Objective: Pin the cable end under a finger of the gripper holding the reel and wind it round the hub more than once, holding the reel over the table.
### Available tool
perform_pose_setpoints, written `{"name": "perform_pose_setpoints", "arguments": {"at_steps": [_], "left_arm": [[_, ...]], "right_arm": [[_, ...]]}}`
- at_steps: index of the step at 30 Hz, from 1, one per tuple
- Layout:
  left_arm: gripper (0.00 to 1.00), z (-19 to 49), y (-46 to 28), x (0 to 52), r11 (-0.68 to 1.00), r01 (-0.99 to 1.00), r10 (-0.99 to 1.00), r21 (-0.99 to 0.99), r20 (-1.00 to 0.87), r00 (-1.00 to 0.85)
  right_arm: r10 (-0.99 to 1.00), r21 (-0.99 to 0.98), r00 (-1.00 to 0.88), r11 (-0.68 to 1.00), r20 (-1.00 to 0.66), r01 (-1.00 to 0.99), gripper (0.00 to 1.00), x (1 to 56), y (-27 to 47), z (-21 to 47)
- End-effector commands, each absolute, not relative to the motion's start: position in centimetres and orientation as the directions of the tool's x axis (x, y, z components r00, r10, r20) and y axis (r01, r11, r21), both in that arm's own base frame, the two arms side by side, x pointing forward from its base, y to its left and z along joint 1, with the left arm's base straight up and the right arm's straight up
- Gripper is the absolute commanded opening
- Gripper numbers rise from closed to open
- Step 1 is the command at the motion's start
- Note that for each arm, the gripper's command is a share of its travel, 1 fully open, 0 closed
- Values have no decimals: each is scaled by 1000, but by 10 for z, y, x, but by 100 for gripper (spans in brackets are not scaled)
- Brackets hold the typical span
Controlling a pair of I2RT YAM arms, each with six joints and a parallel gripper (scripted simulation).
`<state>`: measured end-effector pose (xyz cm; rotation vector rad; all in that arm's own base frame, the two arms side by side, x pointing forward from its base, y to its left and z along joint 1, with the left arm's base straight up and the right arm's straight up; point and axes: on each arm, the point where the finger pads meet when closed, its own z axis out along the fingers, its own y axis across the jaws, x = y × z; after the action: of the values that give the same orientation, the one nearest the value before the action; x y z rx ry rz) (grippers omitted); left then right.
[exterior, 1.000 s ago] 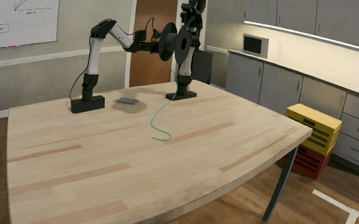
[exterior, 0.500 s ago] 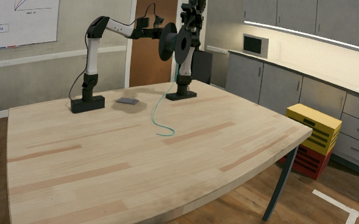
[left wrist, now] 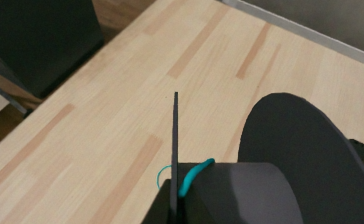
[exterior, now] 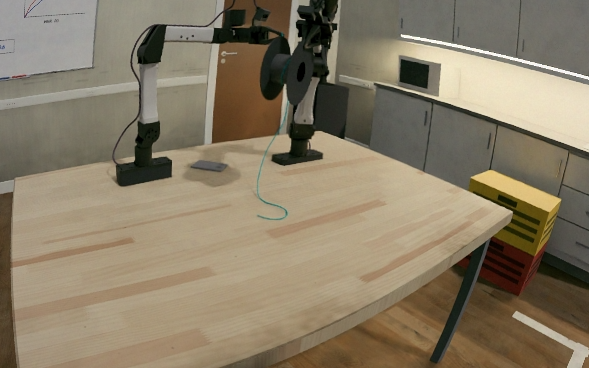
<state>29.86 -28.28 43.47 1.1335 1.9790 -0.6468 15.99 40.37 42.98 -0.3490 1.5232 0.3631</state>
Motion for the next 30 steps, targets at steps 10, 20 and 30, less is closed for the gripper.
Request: {"name": "perform_pose_setpoints", "arguments": {"at_steps": [10, 20, 30], "left_arm": [[0, 463, -287, 308, 479, 878, 440, 10, -868, -230], [0, 465, -287, 307, 475, 880, 437, 9, -870, -227], [0, 464, -286, 308, 480, 877, 438, 12, -869, -228]], "right_arm": [[15, 14, -3, 878, -1000, -479, 0, 183, 367, 487], [29, 24, 2, 877, -1000, -479, 0, 213, 316, 517], [36, 27, 9, 877, -999, -479, 0, 236, 281, 526]]}}
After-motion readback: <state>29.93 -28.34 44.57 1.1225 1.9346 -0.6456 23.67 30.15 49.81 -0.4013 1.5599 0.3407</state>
